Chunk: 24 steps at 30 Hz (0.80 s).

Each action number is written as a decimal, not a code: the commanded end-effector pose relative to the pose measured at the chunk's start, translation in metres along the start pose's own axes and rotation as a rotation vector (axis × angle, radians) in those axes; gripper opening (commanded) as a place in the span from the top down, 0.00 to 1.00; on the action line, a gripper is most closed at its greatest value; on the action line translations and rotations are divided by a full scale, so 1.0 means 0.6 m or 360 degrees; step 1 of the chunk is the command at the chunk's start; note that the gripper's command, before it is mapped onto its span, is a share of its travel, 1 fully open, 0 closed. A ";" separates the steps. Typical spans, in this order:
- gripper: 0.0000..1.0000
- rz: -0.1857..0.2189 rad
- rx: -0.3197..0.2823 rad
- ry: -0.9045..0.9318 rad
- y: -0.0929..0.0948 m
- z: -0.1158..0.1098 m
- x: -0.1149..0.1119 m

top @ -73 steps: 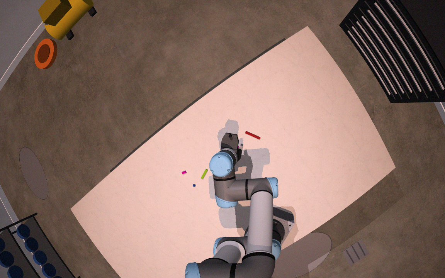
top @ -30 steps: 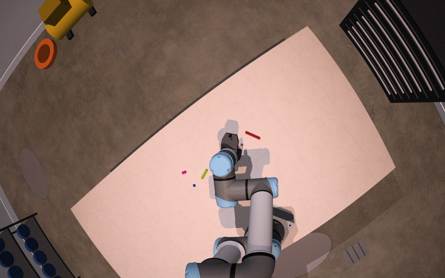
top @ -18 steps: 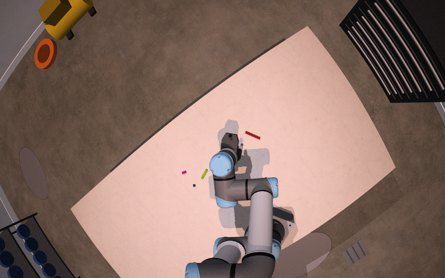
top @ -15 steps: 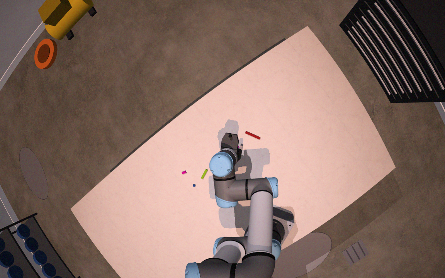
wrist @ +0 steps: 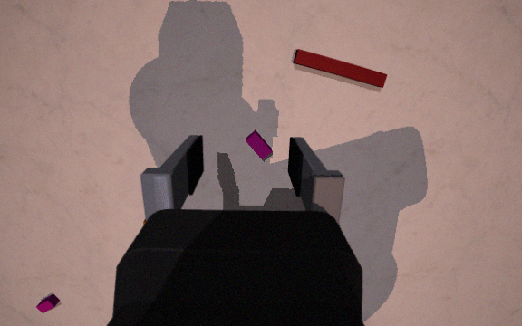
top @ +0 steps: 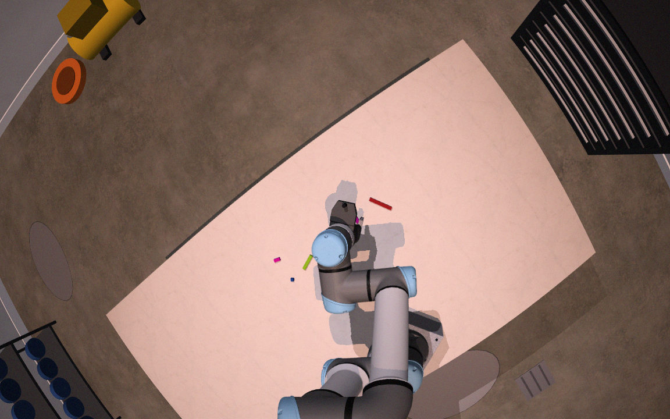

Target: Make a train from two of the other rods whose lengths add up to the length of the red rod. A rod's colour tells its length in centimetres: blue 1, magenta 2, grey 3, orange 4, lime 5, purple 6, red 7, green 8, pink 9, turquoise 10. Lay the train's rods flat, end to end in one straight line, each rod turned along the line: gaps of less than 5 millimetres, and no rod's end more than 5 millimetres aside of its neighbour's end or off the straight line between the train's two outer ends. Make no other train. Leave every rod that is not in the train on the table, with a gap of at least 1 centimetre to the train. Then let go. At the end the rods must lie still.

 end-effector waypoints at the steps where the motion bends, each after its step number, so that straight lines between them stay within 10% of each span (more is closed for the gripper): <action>1: 0.00 0.0000 0.0002 0.0041 -0.001 -0.005 -0.009; 24: 0.00 0.0001 0.0001 0.0726 -0.006 -0.131 -0.146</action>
Point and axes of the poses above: the point where the finger pads meet when closed, its own y axis out along the fingers, its own x axis across the jaws, z = x × y, the point moved 8 cm from there along -y, back along the fingers, and after that the axes turned 13 degrees about y, right-handed, at the moved point
